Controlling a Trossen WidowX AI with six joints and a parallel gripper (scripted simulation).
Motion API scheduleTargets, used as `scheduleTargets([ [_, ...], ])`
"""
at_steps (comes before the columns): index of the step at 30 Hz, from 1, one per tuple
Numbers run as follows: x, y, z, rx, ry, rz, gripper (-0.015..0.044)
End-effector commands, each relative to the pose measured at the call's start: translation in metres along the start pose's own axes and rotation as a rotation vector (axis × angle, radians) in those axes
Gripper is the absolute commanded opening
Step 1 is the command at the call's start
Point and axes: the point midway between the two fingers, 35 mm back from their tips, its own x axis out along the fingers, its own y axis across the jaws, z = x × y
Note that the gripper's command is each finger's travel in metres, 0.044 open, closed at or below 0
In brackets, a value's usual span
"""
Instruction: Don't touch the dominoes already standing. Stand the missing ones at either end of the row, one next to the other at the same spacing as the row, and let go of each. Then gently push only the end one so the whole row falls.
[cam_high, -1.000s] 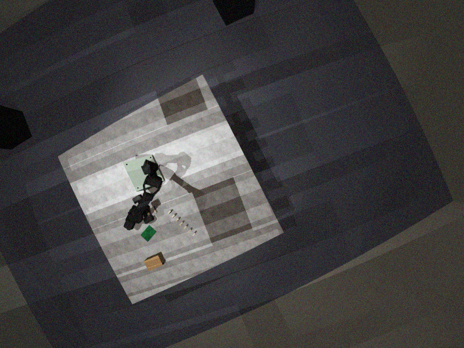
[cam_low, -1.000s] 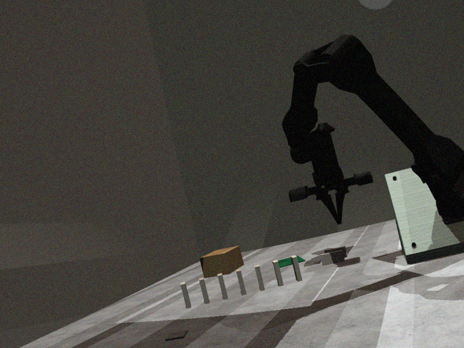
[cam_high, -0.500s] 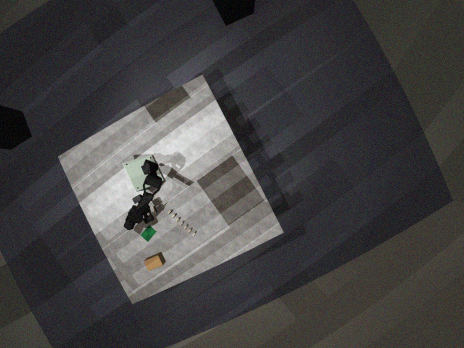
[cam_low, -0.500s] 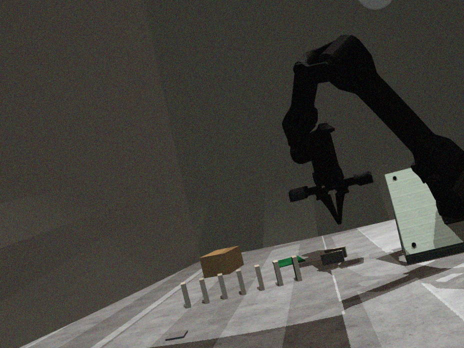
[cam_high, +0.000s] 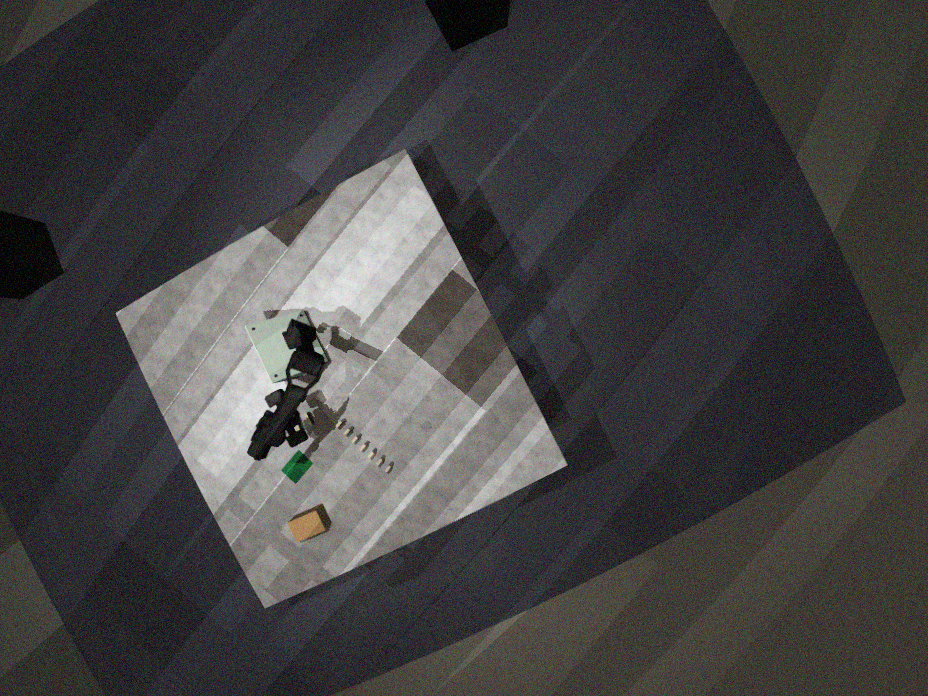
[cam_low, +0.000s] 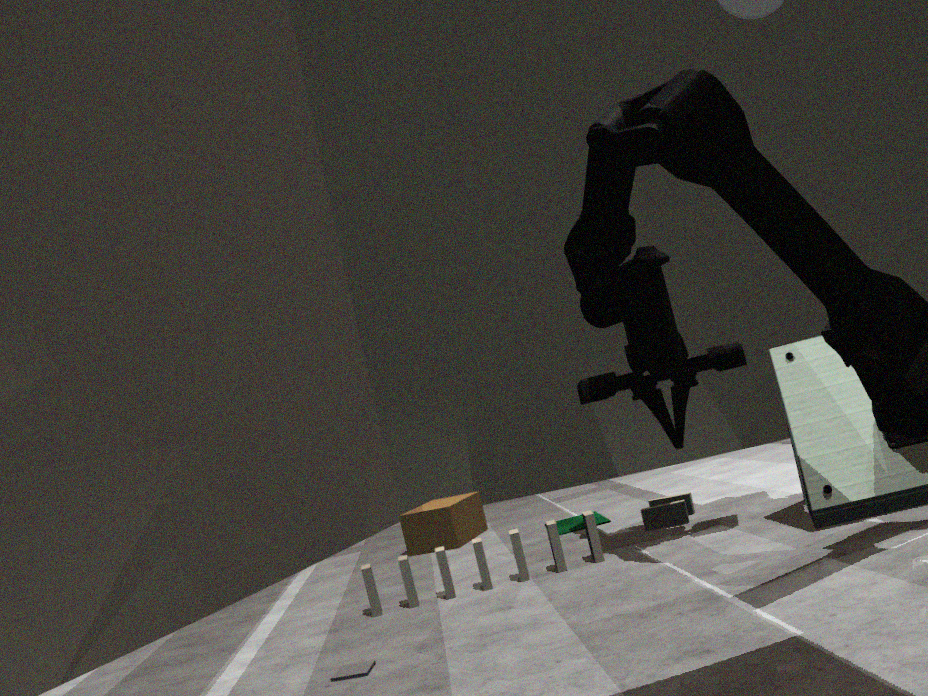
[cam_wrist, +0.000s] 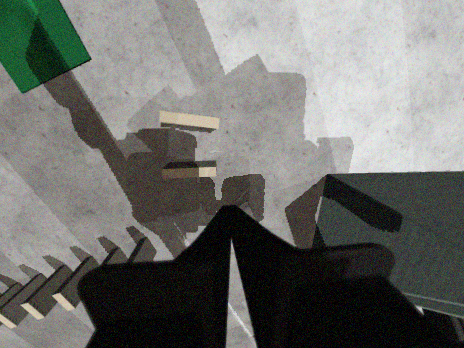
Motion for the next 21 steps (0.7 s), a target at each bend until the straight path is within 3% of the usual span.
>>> scheduleTargets([
  [1,0.0,-0.001,0.001,0.004,-0.004,-0.005,0.0],
  [4,0.011,0.0,0.002,0.004,-0.005,-0.004,0.0],
  [9,0.078,-0.005,0.0,0.003,-0.001,-0.004,0.0],
  [21,0.08,0.006,0.001,0.003,-0.001,-0.003,0.0],
])
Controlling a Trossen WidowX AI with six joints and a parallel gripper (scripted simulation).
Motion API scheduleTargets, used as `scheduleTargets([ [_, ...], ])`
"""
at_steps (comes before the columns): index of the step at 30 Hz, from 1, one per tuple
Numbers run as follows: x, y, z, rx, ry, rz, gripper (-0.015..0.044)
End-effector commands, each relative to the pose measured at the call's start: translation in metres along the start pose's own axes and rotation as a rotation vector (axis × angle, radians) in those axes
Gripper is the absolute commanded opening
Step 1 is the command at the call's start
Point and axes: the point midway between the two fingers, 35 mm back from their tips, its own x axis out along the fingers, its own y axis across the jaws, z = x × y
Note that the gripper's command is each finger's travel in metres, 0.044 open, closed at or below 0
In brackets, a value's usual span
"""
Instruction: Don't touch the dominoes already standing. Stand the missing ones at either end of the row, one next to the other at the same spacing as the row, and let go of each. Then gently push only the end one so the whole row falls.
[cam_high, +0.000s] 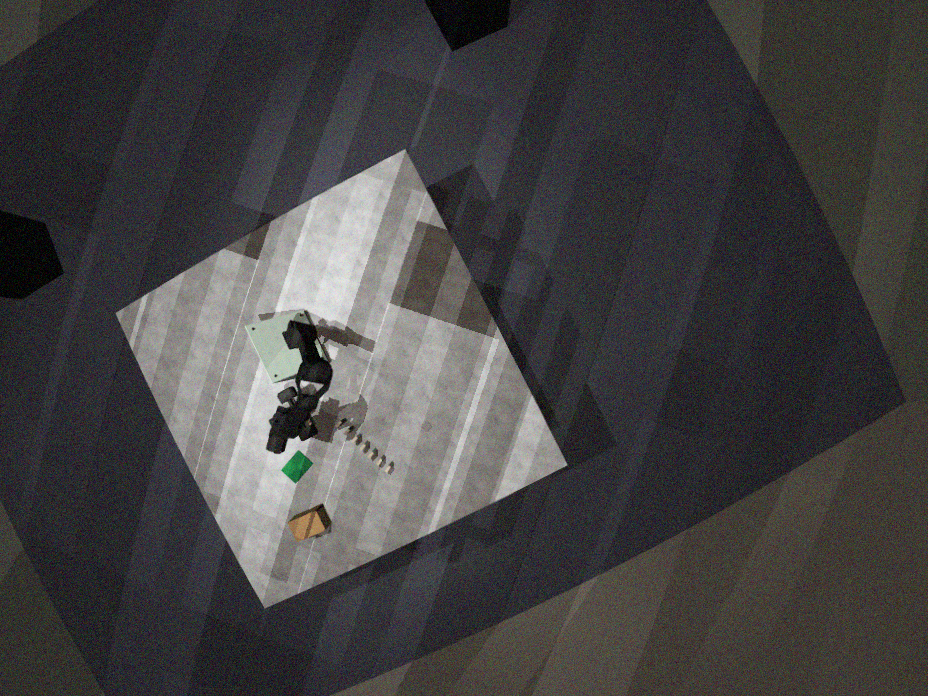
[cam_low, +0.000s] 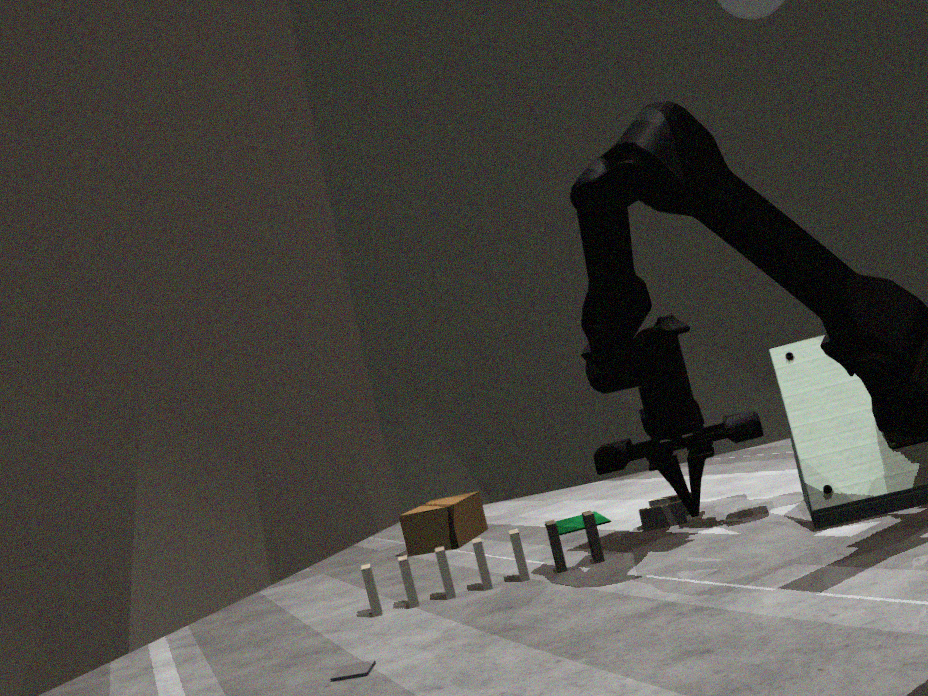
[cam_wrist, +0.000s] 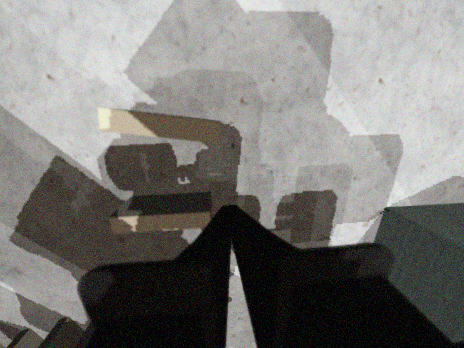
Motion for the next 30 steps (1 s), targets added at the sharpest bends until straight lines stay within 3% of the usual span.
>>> scheduleTargets([
  [1,0.001,0.008,0.001,0.002,0.003,0.006,0.0],
  [13,-0.001,0.019,0.003,-0.011,-0.008,0.005,0.0],
  [22,-0.074,0.052,0.003,-0.008,-0.004,0.009,0.0],
  [27,-0.08,0.054,0.002,-0.003,0.001,0.007,0.0],
  [30,-0.08,0.056,0.002,-0.147,0.0,0.008,0.0079],
])
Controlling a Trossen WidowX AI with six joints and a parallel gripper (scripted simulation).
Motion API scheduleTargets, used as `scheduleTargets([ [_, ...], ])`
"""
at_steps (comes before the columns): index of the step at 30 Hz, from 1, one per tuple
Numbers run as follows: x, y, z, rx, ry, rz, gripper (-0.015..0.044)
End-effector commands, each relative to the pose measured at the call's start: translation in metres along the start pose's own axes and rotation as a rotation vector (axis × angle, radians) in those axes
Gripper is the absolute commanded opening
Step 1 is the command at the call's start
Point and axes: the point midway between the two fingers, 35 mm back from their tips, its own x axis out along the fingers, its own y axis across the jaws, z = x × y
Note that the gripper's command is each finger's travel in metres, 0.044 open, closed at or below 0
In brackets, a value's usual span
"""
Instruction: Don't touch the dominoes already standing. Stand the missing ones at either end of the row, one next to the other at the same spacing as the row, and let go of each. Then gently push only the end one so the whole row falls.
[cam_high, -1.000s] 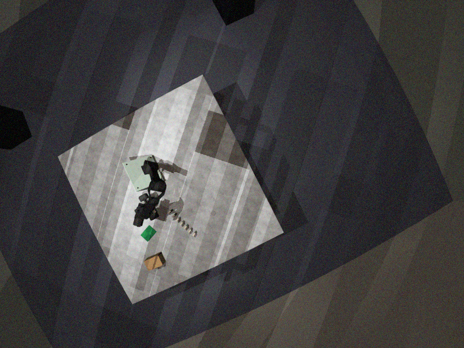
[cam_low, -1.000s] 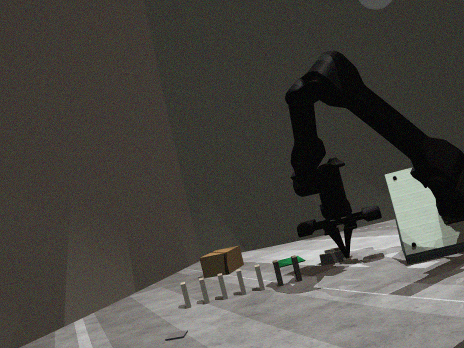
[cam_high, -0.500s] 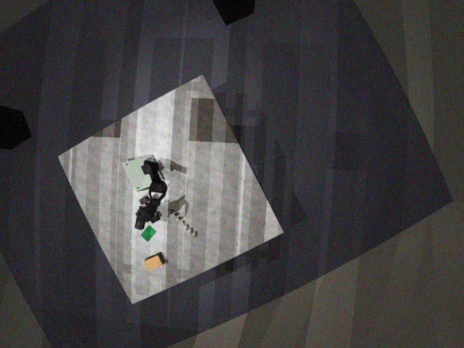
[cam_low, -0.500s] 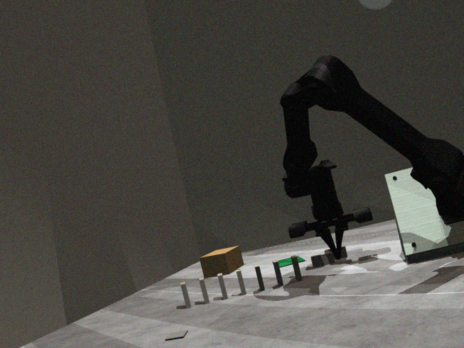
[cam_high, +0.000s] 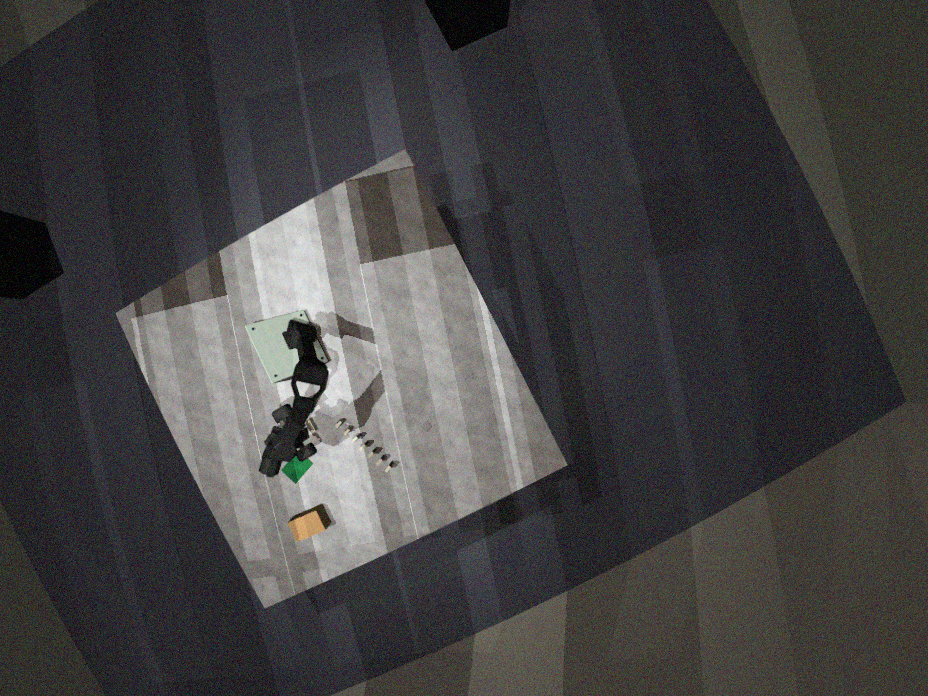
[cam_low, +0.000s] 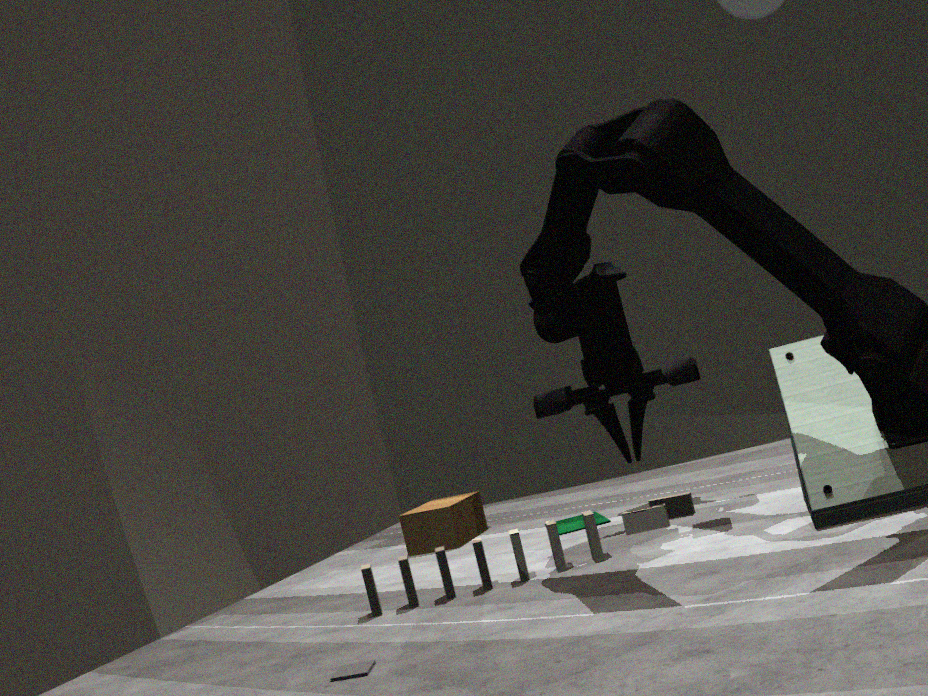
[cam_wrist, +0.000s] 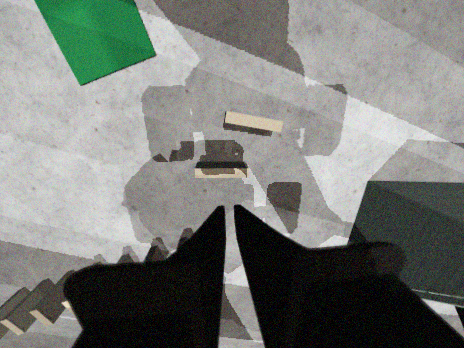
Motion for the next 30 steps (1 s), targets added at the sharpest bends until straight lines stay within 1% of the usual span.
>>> scheduleTargets([
  [1,-0.004,0.004,0.001,-0.197,-0.003,-0.004,0.0105],
  [14,-0.004,0.022,0.008,-1.463,-0.001,-0.005,0.044],
  [16,-0.004,0.023,0.008,-1.527,-0.001,-0.005,0.044],
  [30,-0.004,0.023,0.008,-1.527,-0.001,-0.005,0.044],
])
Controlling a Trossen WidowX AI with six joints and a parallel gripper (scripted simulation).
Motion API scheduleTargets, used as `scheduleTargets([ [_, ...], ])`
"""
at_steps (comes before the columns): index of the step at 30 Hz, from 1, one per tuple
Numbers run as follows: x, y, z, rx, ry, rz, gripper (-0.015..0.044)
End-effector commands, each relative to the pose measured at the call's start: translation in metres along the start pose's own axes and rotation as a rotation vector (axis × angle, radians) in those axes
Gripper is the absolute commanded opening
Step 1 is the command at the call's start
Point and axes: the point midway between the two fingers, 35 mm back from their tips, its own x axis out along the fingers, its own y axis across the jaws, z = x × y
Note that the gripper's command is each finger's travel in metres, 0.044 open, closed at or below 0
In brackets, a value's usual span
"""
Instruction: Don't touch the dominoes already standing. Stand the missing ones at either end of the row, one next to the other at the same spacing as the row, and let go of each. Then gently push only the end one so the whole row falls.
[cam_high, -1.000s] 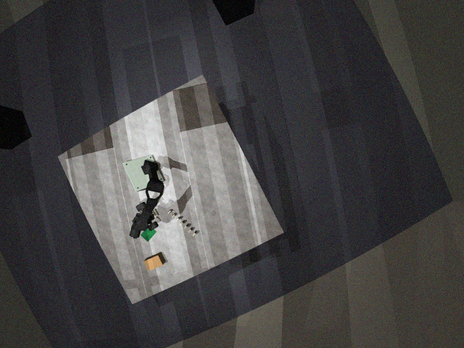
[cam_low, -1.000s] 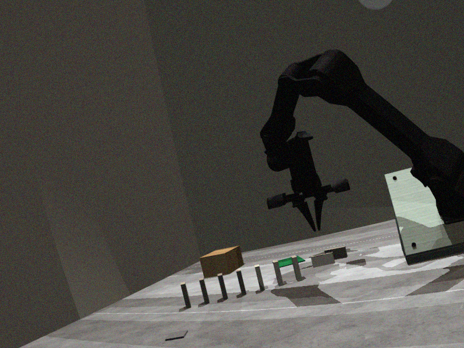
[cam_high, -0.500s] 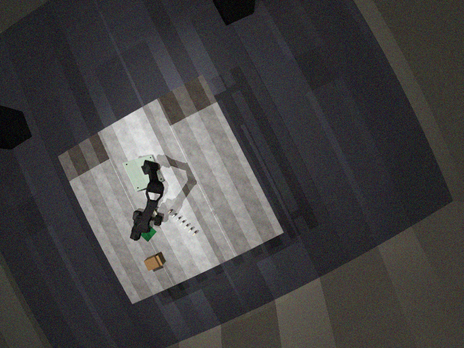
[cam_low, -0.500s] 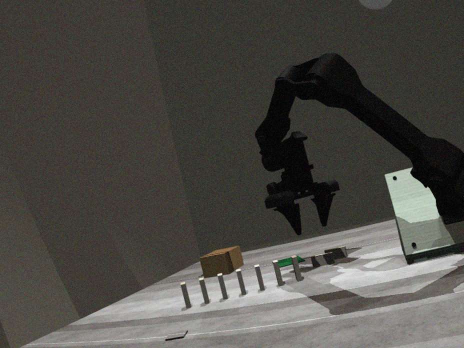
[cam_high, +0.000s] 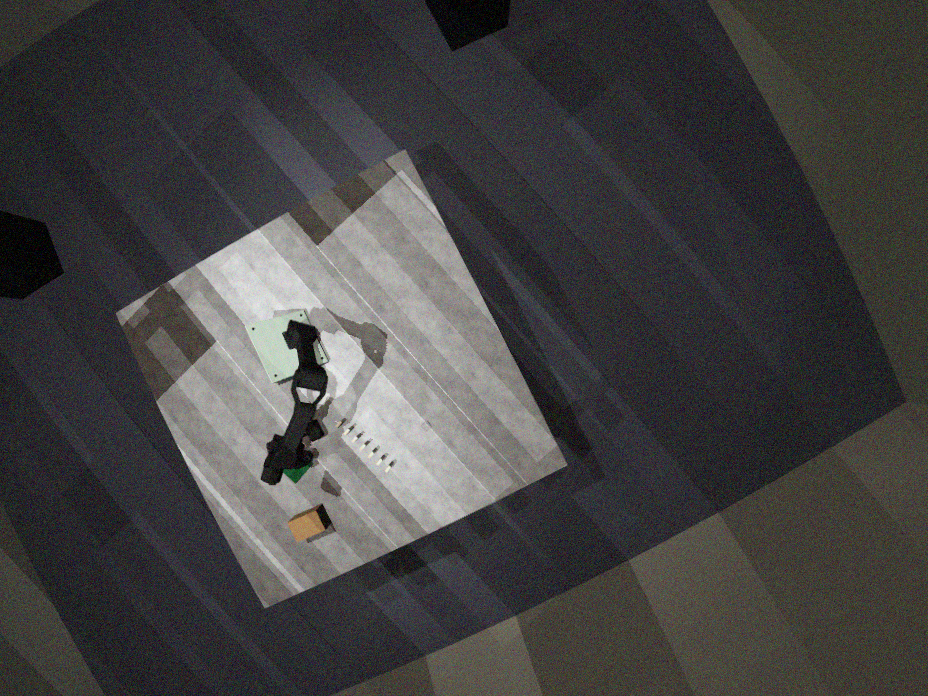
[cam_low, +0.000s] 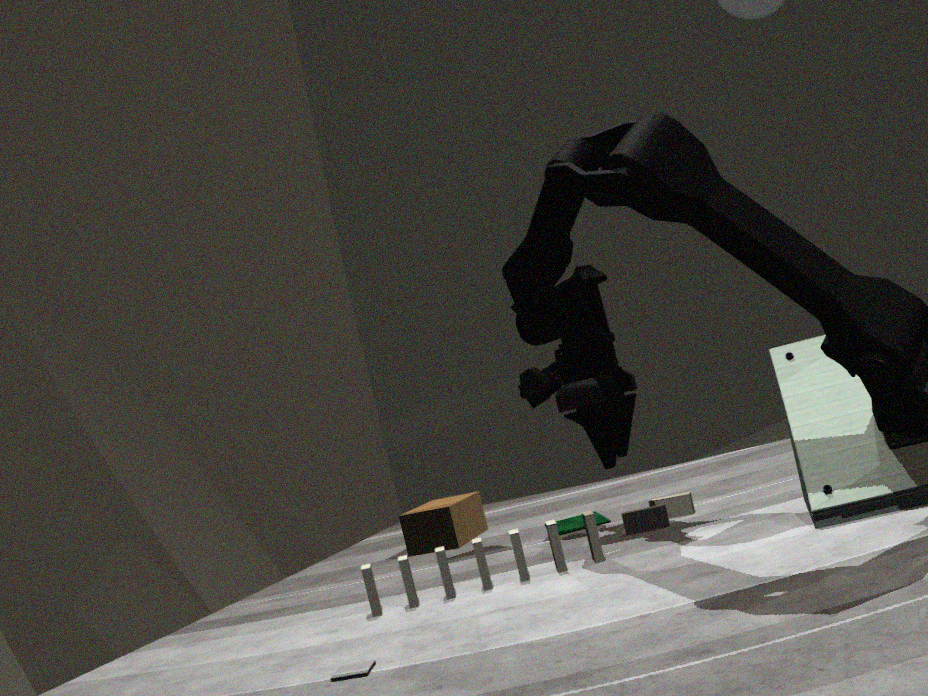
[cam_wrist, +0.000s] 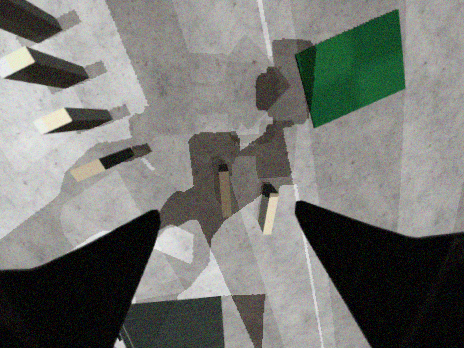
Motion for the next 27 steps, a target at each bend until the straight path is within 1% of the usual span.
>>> scheduleTargets([
  [1,0.0,0.0,0.002,-0.036,-0.005,0.004,0.044],
  [4,0.006,0.0,0.002,-0.036,-0.005,0.004,0.044],
  [9,0.052,0.0,0.003,-0.036,-0.006,0.005,0.044],
  [11,0.064,0.001,0.002,-0.037,-0.006,0.007,0.044],
  [27,0.08,0.002,0.002,-0.037,-0.006,0.008,0.044],
])
